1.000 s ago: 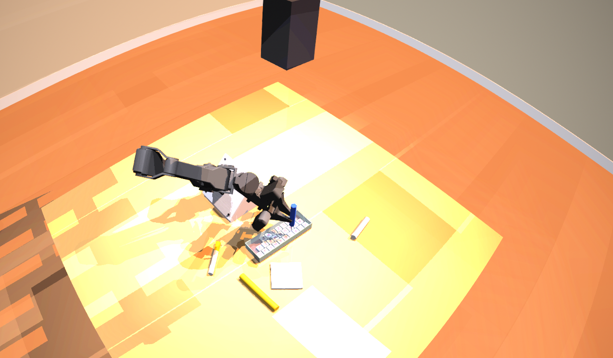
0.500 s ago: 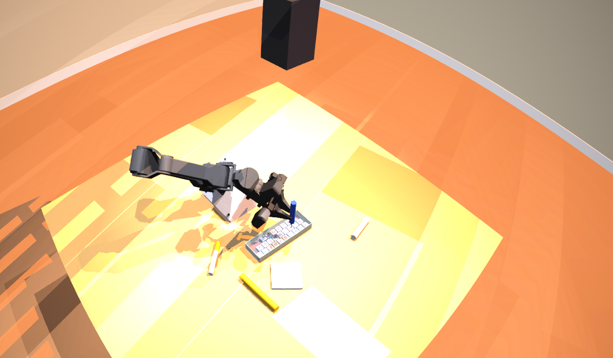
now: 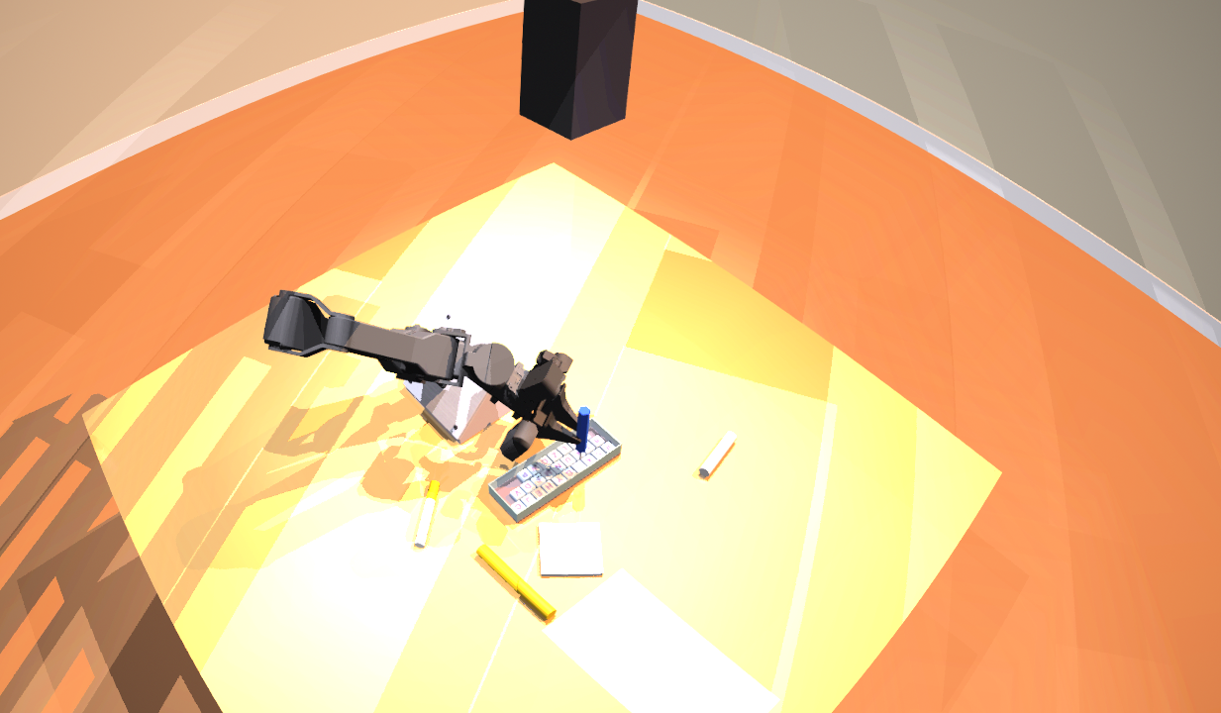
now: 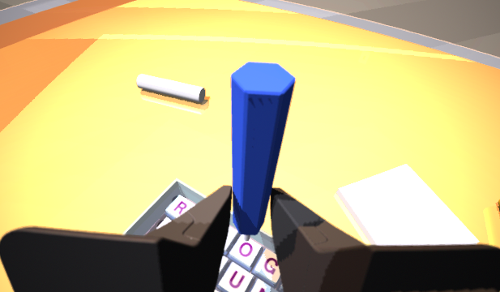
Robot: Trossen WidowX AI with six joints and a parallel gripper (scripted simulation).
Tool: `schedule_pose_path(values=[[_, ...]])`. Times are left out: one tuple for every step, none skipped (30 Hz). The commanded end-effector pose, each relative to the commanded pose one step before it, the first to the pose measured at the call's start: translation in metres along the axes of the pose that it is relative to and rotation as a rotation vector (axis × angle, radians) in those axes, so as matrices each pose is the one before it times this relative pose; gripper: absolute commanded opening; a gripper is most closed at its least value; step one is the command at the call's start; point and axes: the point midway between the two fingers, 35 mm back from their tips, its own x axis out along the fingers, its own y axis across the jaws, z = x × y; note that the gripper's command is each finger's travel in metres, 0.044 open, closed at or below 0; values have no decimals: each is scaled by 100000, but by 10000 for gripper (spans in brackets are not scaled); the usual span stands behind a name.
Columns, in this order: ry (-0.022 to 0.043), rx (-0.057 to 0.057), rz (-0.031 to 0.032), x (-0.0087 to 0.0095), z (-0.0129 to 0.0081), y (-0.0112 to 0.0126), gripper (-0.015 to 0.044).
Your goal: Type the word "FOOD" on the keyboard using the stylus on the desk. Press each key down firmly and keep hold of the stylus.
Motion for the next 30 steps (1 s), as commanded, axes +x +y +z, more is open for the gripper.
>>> schedule_pose_path(values=[[-341, -454, 511, 154, -332, 112, 0], [1, -2, -1, 22, -44, -2, 26], [2, -3, -2, 29, -57, -2, 52], [1, -1, 0, 14, -23, 0, 79], [2, -2, 0, 22, -38, 0, 81], [2, -2, -1, 33, -57, 0, 81], [3, -4, -1, 46, -81, 0, 81], [2, -4, -2, 43, -78, -1, 81], [-2, 1, 0, -14, 24, 0, 81], [-1, 1, 0, -19, 31, -1, 81], [0, -1, -1, 9, -18, -1, 81], [1, -2, -1, 19, -34, 0, 81], [1, -2, -1, 23, -40, 0, 81], [2, -3, -1, 31, -53, 0, 81], [2, -4, -2, 40, -71, 0, 81], [3, -4, -2, 48, -85, 0, 81], [2, -4, -2, 37, -68, 0, 81], [1, -1, -1, 13, -23, 0, 81], [1, -2, -1, 18, -32, 0, 81], [2, -3, -1, 31, -54, 0, 81], [2, -2, -1, 26, -46, 0, 81], [2, -3, -1, 32, -56, 0, 81], [2, -3, -1, 32, -58, 0, 81], [2, -2, -1, 27, -47, 0, 81], [2, -2, -1, 26, -46, 0, 81], [1, -1, 0, 10, -18, 0, 81], [0, 0, 0, 0, 0, 0, 81], [1, -1, 0, 11, -20, 0, 81], [1, -1, 0, 14, -25, 0, 81], [2, -2, -1, 26, -46, 0, 81]])
